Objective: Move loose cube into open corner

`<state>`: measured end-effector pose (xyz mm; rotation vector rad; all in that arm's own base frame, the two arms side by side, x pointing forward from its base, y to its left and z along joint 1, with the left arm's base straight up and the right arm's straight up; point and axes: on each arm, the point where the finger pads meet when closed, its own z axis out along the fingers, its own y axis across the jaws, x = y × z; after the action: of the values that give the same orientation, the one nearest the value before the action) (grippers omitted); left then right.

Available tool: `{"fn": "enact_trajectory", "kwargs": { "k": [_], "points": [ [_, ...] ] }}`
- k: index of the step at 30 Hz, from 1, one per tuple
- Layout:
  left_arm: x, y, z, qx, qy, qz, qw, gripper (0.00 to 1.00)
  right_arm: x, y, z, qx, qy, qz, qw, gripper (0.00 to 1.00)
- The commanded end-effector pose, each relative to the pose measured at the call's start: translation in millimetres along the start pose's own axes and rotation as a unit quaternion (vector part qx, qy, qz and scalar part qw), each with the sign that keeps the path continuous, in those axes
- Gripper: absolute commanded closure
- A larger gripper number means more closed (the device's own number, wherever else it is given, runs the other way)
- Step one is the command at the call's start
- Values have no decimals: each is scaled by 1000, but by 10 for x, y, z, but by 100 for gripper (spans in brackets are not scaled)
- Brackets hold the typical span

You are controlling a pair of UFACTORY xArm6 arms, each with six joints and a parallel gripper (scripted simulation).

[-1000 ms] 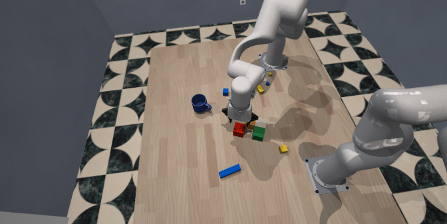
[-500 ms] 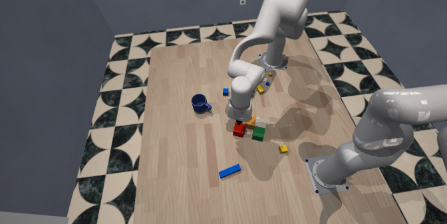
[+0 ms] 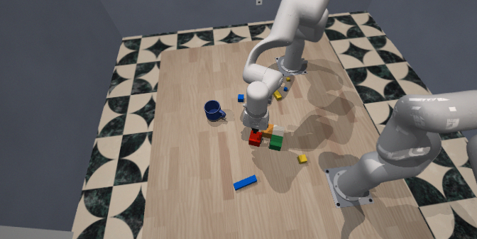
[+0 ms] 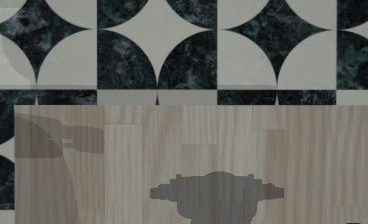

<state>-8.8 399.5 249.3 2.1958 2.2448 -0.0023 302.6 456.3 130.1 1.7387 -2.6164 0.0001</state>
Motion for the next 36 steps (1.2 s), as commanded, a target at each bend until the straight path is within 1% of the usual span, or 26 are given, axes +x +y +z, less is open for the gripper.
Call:
{"fn": "enact_trajectory", "kwargs": {
  "k": [1, 11, 24, 36],
  "points": [
    [4, 0, -7, 0, 1, 0, 1000, 0, -6, -2, -10, 0, -1, 2, 1000, 100],
    [4, 0, -7, 0, 1, 0, 1000, 0, -6, -6, -10, 0, -1, 15, 1000, 100],
    [4, 0, -7, 0, 1, 0, 1000, 0, -6, -22, -10, 0, -1, 60, 998, 100],
    [4, 0, -7, 0, 1, 0, 1000, 0, -7, -52, -10, 0, -1, 149, 989, 100]
  ]
}}
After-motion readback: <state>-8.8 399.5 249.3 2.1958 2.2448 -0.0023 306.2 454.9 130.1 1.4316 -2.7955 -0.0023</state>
